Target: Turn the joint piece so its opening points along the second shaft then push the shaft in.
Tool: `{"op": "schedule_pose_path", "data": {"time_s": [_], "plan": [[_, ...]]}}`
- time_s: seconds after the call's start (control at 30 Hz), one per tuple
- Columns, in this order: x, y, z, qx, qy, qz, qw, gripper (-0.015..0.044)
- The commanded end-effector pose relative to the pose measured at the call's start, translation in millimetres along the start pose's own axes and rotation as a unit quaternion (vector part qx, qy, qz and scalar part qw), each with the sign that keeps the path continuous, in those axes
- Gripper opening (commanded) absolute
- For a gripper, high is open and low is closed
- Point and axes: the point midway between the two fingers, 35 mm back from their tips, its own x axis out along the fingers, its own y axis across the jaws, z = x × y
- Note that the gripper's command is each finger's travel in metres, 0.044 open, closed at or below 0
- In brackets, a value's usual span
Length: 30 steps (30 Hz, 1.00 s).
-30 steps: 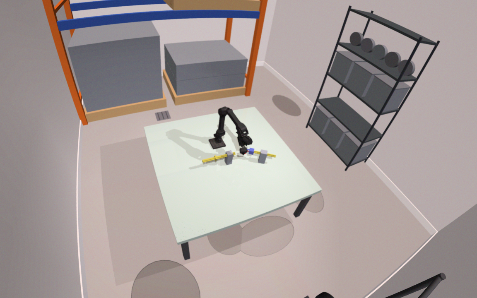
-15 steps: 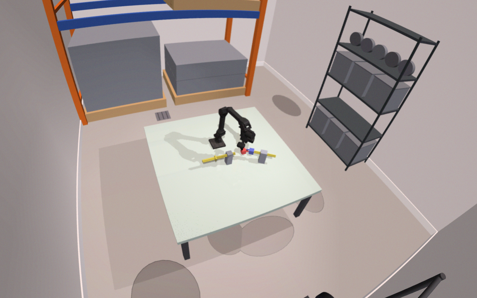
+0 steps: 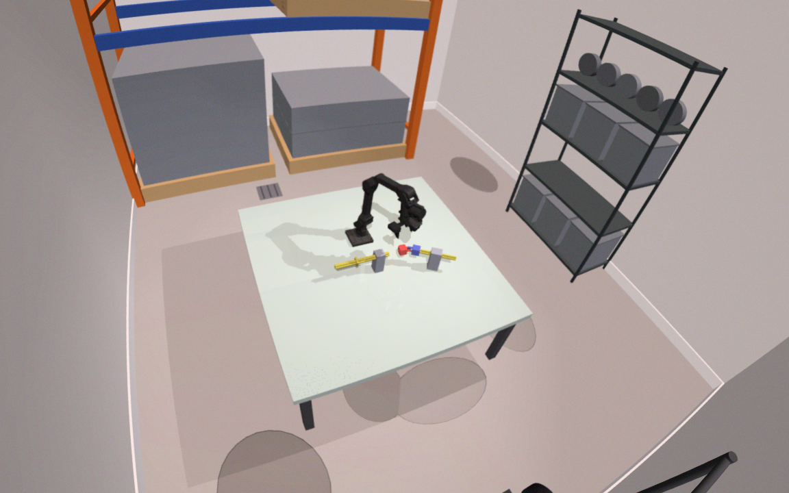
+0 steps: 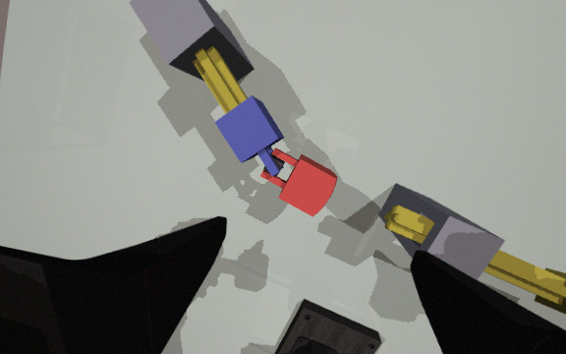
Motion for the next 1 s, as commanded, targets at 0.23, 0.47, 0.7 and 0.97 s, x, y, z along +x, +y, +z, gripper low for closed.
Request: {"op": "schedule_pose_path", "data": {"time_s": [0.23, 0.47, 0.7, 0.97], "plan": [[3, -29, -8, 0.075, 0.016, -0.017, 0.997, 0.044], [19, -67, -26, 0.127, 0.045, -0.026, 0.991, 0.044], [21, -67, -26, 0.207, 0.042, -0.029, 0.977, 0.044], [24, -68, -26, 0.322, 0.038, -0.031, 0.945, 0.044]]}}
